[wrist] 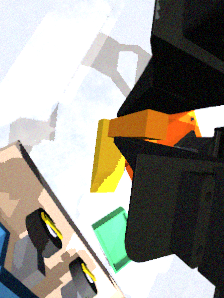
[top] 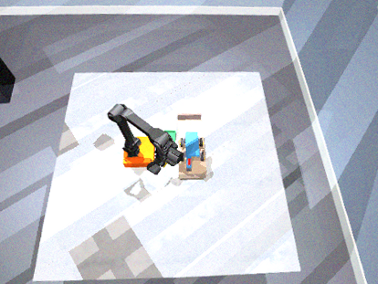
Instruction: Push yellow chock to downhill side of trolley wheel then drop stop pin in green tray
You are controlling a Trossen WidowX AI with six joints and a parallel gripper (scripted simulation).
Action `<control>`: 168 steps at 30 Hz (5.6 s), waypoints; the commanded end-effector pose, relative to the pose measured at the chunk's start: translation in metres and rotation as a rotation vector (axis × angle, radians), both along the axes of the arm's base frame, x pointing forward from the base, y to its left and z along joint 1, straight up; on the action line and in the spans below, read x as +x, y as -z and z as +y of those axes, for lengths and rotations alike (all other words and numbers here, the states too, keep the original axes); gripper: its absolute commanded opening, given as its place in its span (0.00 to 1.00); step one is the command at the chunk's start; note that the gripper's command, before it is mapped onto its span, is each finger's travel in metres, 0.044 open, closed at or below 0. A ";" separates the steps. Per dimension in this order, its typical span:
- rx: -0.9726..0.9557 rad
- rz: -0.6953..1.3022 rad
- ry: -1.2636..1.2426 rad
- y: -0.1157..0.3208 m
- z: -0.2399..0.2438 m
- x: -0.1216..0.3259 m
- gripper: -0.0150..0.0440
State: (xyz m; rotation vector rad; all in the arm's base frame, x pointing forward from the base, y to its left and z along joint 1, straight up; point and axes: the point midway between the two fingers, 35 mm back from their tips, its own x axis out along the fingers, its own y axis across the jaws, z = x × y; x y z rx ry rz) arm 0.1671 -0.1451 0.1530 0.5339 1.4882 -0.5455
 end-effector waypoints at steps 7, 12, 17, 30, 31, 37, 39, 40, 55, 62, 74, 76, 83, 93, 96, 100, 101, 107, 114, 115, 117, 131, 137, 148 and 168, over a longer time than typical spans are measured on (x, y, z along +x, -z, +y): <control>-0.006 -0.003 -0.324 -0.001 0.000 0.001 0.25; -0.009 -0.002 -0.496 -0.001 0.000 0.001 0.25; -0.011 0.000 -0.658 -0.001 0.000 0.001 0.25; -0.016 0.005 -1.097 -0.001 0.000 0.001 0.25; -0.016 0.006 -1.131 -0.001 0.000 0.001 0.25; -0.018 0.008 -1.333 -0.001 0.000 0.001 0.25; -0.019 0.009 -1.401 -0.001 0.000 0.001 0.25; -0.019 0.009 -1.434 -0.001 0.000 0.001 0.25; -0.024 0.013 -1.954 -0.001 -0.001 0.001 0.25; -0.027 0.015 -2.173 -0.001 -0.001 0.001 0.25; -0.027 0.012 -2.178 0.001 0.017 0.007 0.25; -0.027 0.011 -2.178 0.001 0.024 0.010 0.25; -0.027 0.008 -2.178 0.000 0.047 0.021 0.25; -0.026 0.003 -2.178 0.001 0.080 0.035 0.25; -0.026 0.002 -2.178 0.002 0.090 0.039 0.25; -0.026 0.000 -2.178 0.002 0.104 0.044 0.25; -0.026 0.000 -2.178 0.002 0.107 0.045 0.25; -0.025 -0.003 -2.178 0.004 0.128 0.051 0.25; -0.025 -0.006 -2.178 0.007 0.153 0.058 0.25; -0.024 -0.007 -2.178 0.007 0.156 0.059 0.25; -0.024 -0.008 -2.178 0.008 0.163 0.061 0.25; -0.022 -0.014 -2.178 0.015 0.216 0.074 0.25; -0.022 -0.017 -2.178 0.017 0.241 0.081 0.25; -0.022 -0.016 -2.225 0.016 0.270 0.092 0.25; -0.027 0.064 -2.924 0.016 0.273 0.093 0.25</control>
